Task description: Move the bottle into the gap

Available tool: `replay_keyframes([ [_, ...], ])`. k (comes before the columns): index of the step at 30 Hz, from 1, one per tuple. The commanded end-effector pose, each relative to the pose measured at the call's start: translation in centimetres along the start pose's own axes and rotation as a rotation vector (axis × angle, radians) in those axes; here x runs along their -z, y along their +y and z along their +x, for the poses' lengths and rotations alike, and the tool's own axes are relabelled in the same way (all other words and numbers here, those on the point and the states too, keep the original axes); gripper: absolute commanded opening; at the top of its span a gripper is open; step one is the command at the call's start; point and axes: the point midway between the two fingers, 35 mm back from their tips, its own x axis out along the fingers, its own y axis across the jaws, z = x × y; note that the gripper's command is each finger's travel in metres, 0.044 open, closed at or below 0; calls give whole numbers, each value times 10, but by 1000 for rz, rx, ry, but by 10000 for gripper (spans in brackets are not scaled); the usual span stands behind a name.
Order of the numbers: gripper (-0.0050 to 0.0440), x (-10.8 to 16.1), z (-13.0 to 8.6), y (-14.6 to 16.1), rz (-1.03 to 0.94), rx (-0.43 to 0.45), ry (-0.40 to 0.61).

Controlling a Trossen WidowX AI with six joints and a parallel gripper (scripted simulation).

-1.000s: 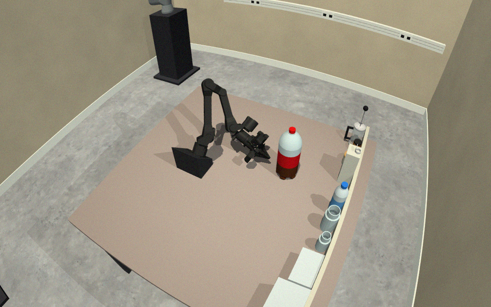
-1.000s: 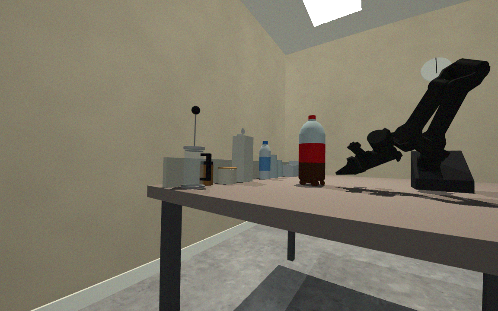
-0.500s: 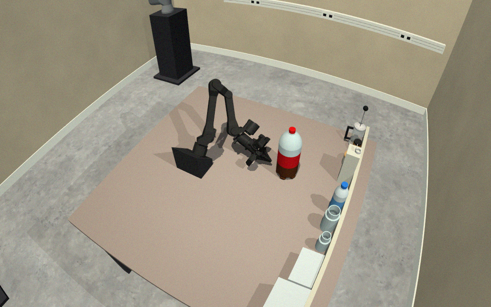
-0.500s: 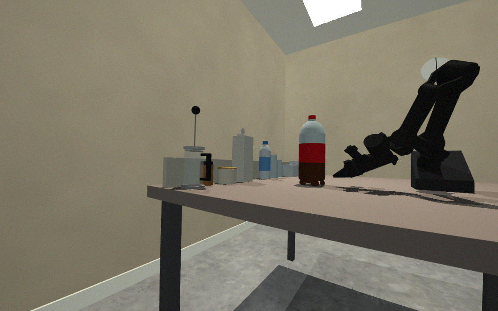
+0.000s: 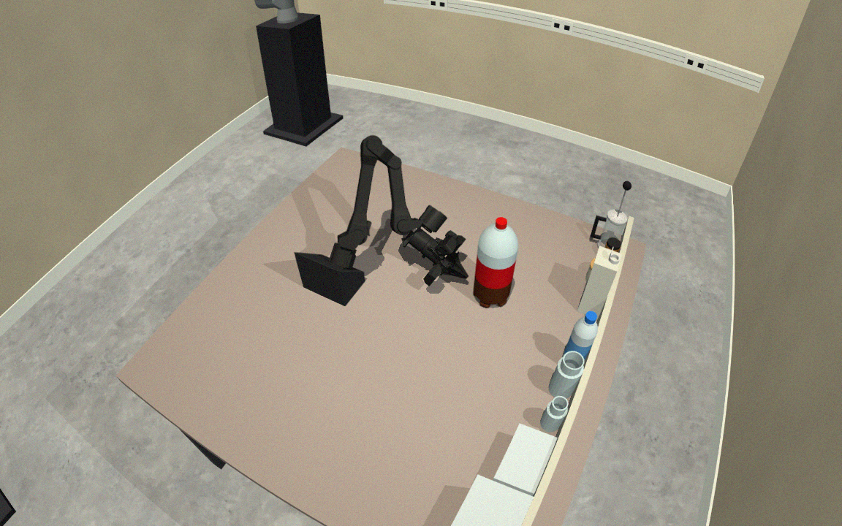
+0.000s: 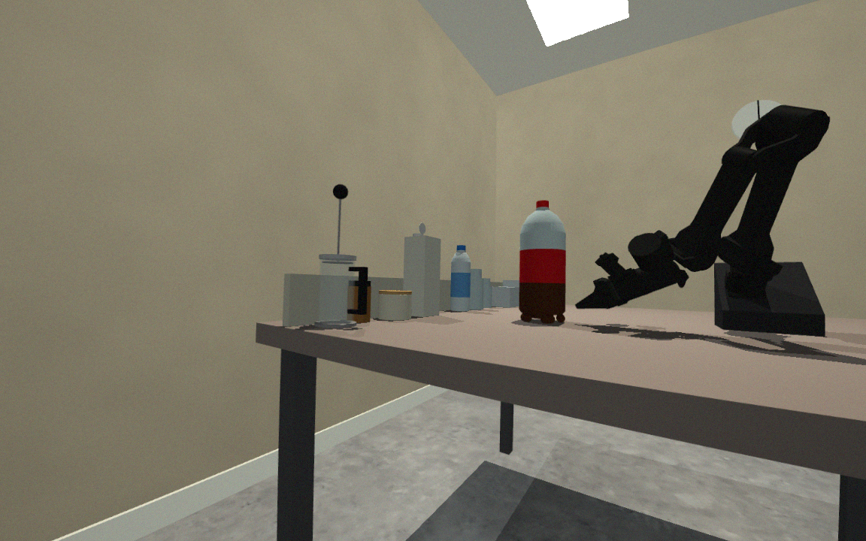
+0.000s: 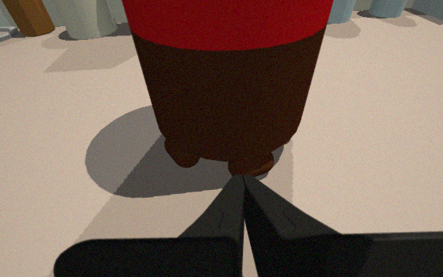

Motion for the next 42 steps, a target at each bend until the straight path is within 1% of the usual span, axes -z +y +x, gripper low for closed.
replay_keyframes([
  [1, -50, -1, 2, 0, -6, -2, 0],
  [5, -50, -3, 3, 4, -6, -7, -5],
  [10, -50, -2, 3, -1, -7, -1, 0],
  [14, -50, -4, 4, 4, -6, -6, -5],
  [35, -50, -5, 8, 1, -6, -4, -2],
  [42, -50, -9, 15, 4, -5, -7, -4],
])
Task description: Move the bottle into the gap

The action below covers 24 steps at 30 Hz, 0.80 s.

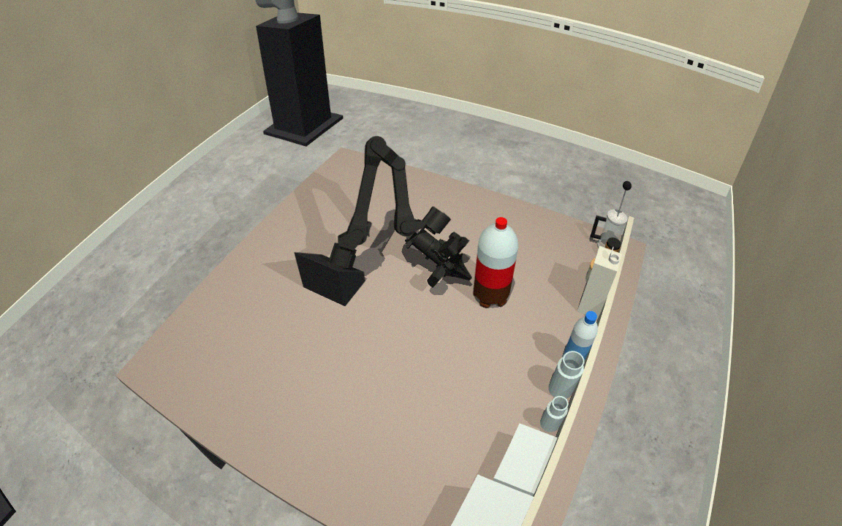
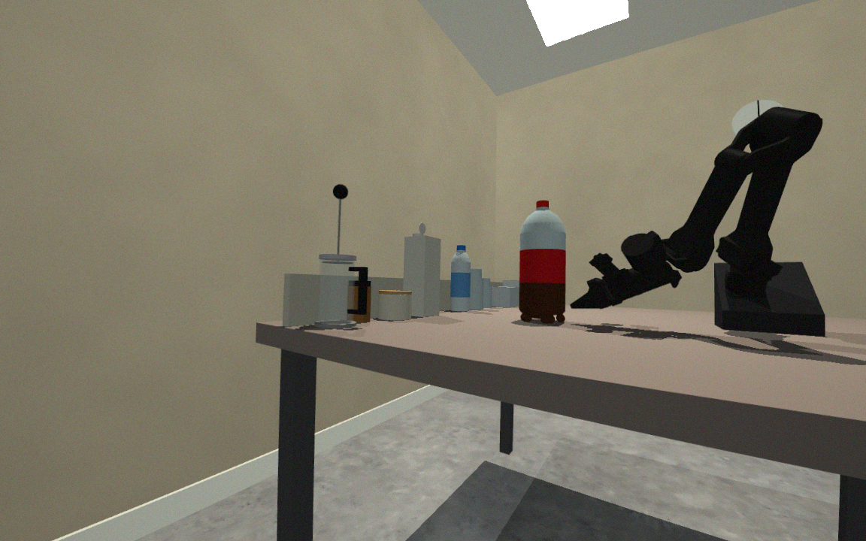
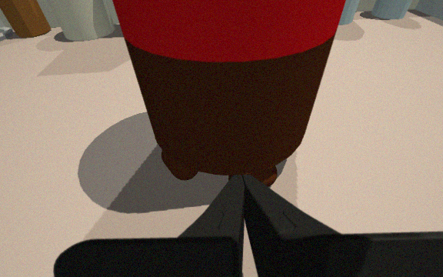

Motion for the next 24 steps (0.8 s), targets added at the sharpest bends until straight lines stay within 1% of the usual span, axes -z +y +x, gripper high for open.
replay_keyframes([
  [1, -50, -5, 6, 4, -3, -9, -6],
  [24, -50, -8, 12, 4, -4, -8, -5],
])
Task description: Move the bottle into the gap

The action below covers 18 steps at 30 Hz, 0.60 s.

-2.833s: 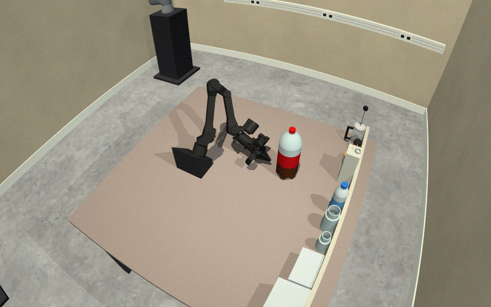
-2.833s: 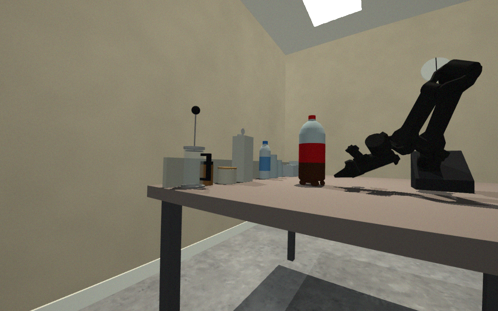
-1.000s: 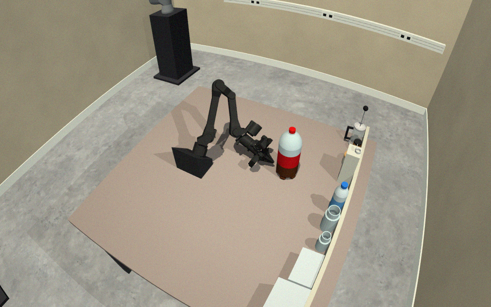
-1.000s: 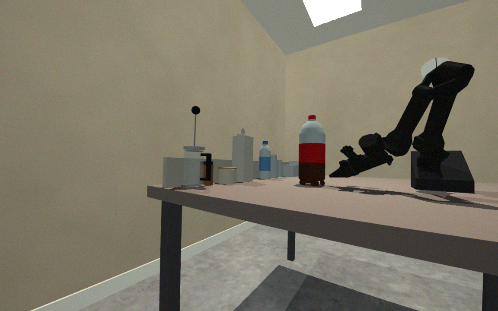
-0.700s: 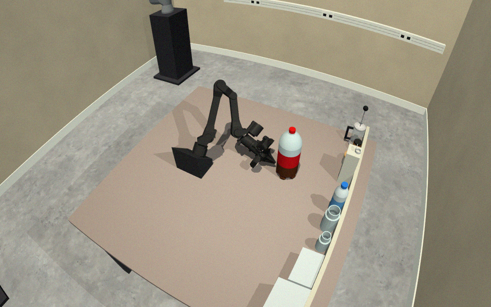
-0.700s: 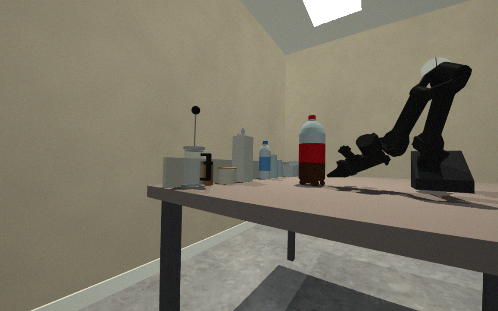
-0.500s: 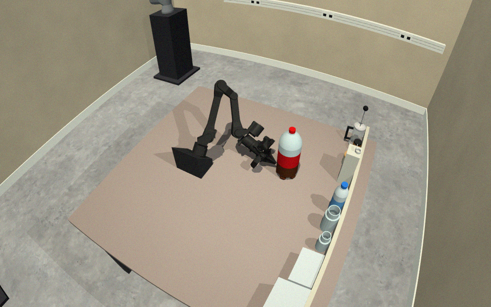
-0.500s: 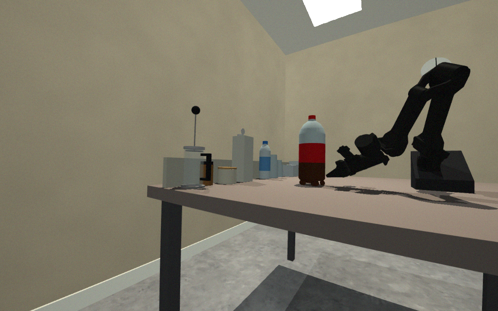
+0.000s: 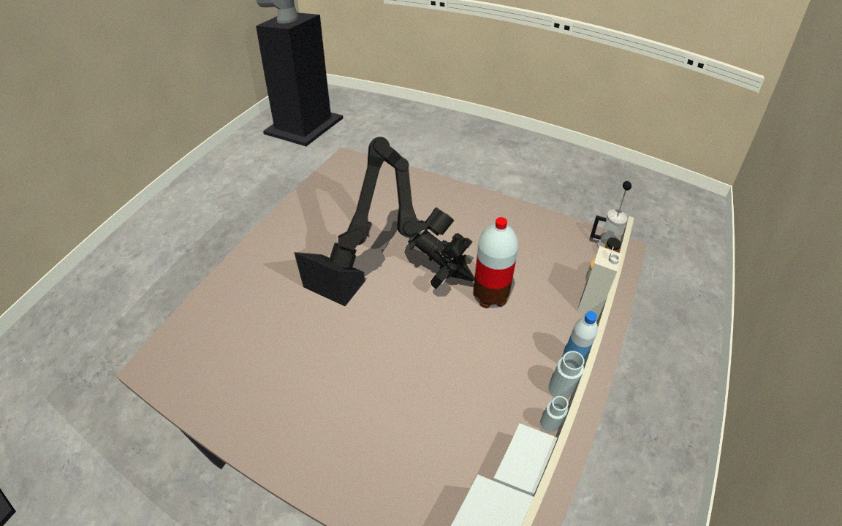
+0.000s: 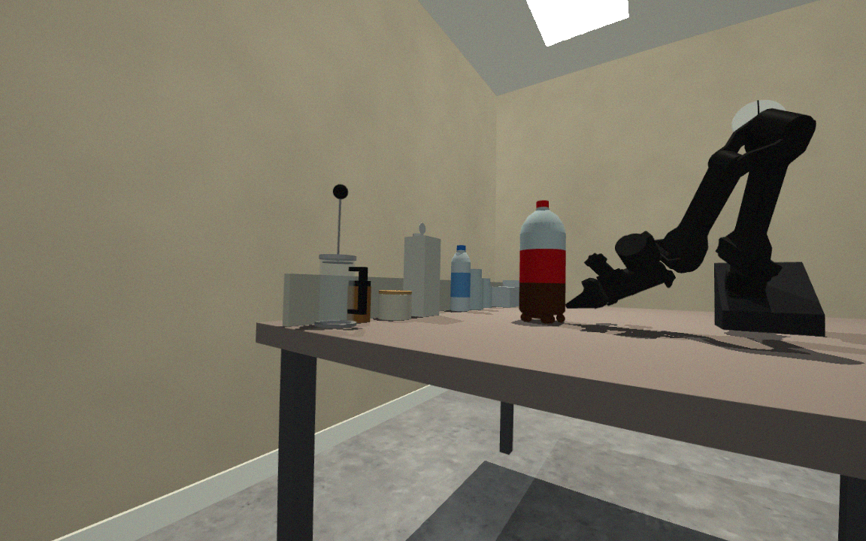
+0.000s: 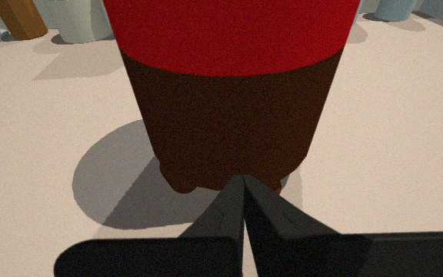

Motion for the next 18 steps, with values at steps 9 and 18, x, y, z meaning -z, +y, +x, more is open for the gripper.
replay_keyframes([
  [9, -50, -4, 3, 4, -4, -9, -7],
  [18, -50, -5, 6, 3, -3, -8, -6],
])
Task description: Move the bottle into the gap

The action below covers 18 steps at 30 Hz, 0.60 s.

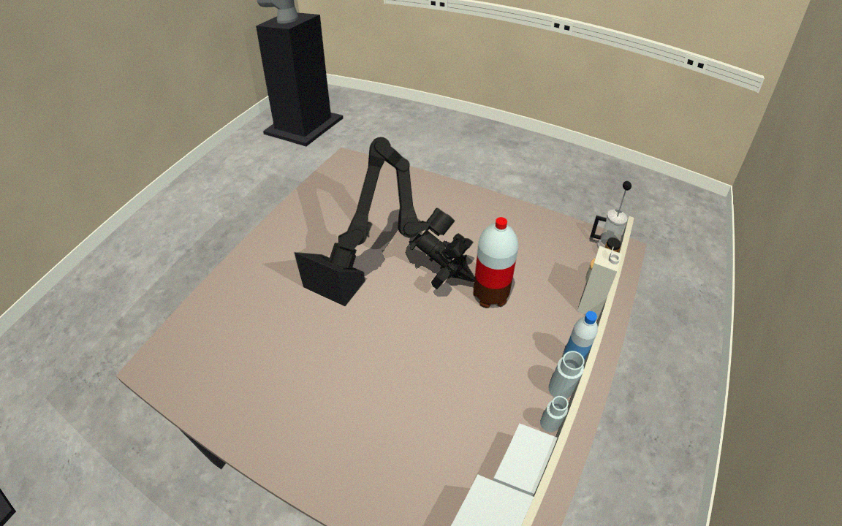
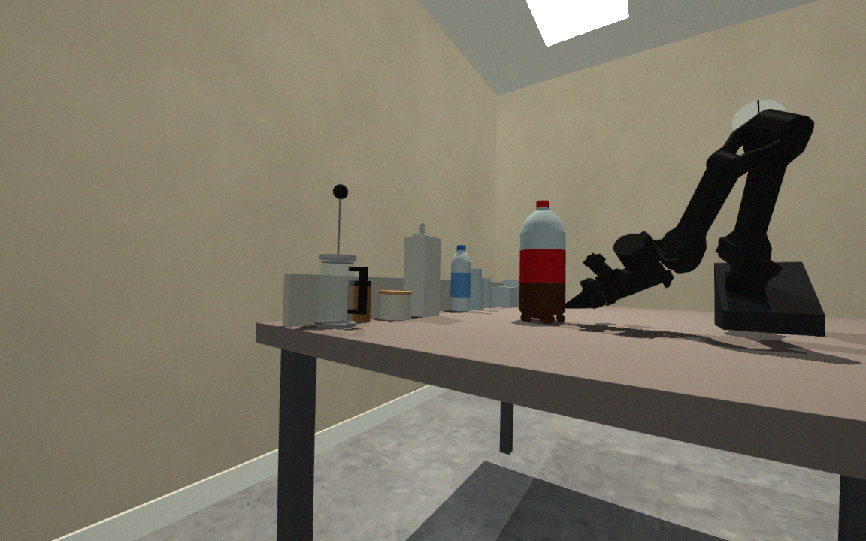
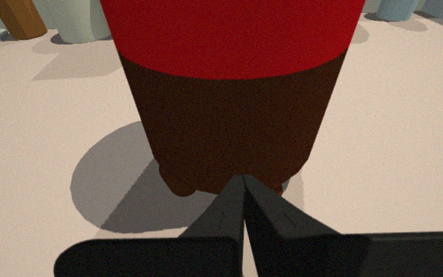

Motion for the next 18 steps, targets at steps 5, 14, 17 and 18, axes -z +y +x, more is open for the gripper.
replay_keyframes([
  [5, -50, -5, 4, 3, -3, -5, -8],
  [14, -50, -5, 5, 5, -3, -6, -6],
  [17, -50, -5, 6, 5, -3, -6, -6],
  [18, -50, -6, 7, 5, -3, -6, -7],
])
